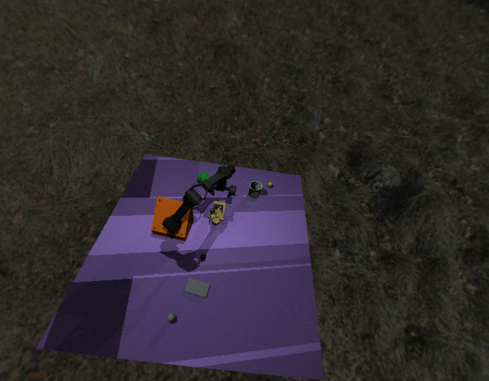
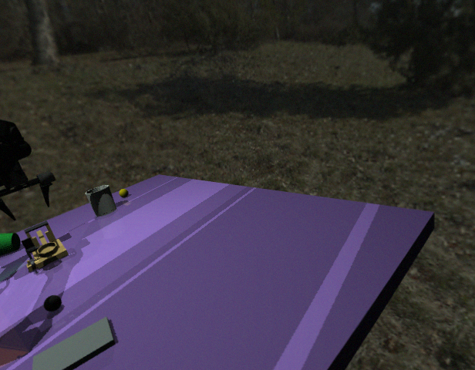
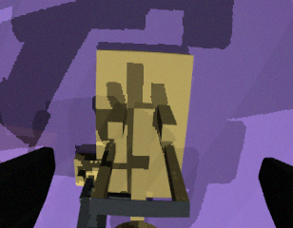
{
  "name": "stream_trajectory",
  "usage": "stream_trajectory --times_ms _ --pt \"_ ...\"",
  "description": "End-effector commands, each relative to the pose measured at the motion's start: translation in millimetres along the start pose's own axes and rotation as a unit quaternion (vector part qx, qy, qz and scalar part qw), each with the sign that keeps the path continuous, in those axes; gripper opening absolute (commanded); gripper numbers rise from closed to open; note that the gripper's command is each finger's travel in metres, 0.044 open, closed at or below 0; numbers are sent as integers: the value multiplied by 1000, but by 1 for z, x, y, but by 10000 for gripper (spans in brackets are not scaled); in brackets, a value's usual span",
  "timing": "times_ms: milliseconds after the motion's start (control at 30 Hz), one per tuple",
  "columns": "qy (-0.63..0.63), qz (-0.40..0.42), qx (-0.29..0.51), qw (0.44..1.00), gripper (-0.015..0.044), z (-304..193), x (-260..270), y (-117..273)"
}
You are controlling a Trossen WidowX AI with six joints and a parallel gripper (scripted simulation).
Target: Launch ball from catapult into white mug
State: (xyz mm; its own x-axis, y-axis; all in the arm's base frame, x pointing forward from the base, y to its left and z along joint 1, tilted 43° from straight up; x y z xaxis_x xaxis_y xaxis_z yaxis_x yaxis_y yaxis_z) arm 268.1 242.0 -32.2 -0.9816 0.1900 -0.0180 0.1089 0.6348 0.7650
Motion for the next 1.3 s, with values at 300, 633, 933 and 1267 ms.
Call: stream_trajectory --times_ms 300,633,933,1267 --pt "-1 3 9 1000 440 -3 3 -46" --pt "-1 3 9 1000 440 -3 3 -55" --pt "-1 3 9 1000 440 -3 3 -70" --pt "-1 2 10 1000 440 -4 3 -87"
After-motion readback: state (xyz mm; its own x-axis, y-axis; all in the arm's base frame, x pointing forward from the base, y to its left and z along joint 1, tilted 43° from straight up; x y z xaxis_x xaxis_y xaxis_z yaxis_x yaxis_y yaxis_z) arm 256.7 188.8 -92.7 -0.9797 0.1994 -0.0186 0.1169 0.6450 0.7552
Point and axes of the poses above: the point midway between the two fingers, 35 mm back from their tips, its own y axis back along the fingers, its own x axis across the jaws, z = x × y, the point moved 10 cm from there along y, back along the fingers, and after that the axes turned 5 degrees about -y, right-handed, at the moved point
